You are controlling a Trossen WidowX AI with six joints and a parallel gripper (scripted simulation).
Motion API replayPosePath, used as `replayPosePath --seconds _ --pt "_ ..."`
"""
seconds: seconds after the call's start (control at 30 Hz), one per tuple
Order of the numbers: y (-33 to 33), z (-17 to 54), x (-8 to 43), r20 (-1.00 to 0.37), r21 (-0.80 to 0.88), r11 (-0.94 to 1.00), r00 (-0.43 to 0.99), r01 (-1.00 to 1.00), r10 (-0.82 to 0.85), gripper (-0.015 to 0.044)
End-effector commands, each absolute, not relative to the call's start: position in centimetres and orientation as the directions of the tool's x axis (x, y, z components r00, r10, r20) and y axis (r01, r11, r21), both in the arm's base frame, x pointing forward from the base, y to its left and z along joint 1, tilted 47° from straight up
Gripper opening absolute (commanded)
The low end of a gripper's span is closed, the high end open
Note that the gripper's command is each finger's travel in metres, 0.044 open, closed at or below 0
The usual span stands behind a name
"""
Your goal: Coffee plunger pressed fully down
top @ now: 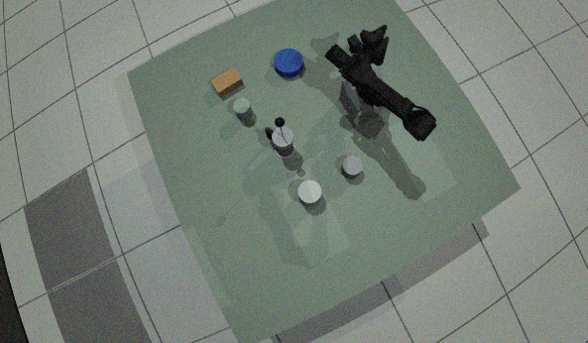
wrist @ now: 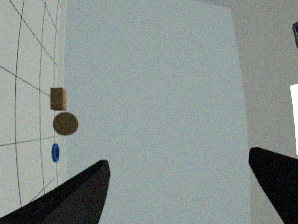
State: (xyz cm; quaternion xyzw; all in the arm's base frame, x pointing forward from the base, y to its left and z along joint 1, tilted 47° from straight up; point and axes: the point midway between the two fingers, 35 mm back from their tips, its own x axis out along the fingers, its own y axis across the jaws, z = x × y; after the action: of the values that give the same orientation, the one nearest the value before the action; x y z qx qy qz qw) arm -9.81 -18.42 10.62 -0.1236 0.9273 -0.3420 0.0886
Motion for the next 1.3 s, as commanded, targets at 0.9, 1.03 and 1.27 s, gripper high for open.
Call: replayPosePath --seconds 0.9,1.03,1.27 --pt "-25.0 6.8 17.1 -0.882 0.222 0.717 0.449 0.660 -0.141 0.0440" --pt "-24.6 10.0 20.9 -0.752 0.412 0.737 0.657 0.535 -0.056 0.0440" --pt "-22.6 17.5 25.8 -0.422 0.657 0.732 0.892 0.178 0.161 0.0440"
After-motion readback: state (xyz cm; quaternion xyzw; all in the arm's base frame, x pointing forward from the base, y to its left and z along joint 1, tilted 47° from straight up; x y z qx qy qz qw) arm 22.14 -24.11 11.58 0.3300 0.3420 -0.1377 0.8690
